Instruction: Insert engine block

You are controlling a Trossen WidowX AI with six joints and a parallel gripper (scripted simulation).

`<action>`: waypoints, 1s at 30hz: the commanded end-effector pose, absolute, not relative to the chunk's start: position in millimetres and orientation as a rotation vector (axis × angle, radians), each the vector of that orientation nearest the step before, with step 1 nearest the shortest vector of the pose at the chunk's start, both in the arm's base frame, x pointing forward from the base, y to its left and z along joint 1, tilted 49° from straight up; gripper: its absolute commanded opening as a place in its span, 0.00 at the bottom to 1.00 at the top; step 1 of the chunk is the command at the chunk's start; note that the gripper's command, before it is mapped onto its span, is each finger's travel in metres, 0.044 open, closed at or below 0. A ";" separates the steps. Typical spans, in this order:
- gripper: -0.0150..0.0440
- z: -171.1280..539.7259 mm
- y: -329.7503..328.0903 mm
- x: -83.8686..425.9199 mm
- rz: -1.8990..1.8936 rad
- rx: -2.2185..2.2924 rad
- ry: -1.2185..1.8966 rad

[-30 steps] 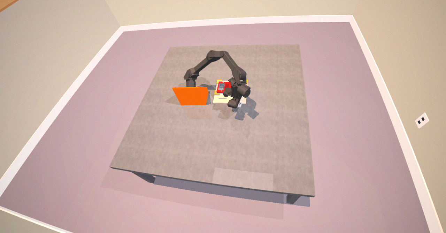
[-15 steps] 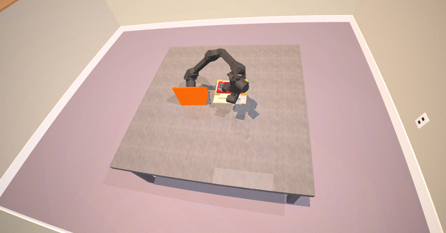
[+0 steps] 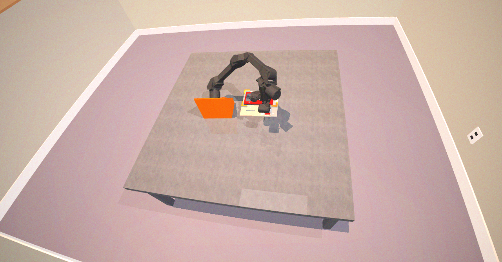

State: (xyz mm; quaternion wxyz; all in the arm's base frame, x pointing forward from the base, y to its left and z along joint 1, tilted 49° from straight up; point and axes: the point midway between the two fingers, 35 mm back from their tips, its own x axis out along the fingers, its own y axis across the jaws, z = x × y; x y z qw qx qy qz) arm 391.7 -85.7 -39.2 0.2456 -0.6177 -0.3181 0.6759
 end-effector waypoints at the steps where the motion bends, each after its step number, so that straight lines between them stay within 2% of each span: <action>1: 0.25 -33.1 -78.2 391.4 1.816 -1.772 -1.016; 30: 0.25 -1.1 -20.8 384.8 1.370 -2.245 -2.151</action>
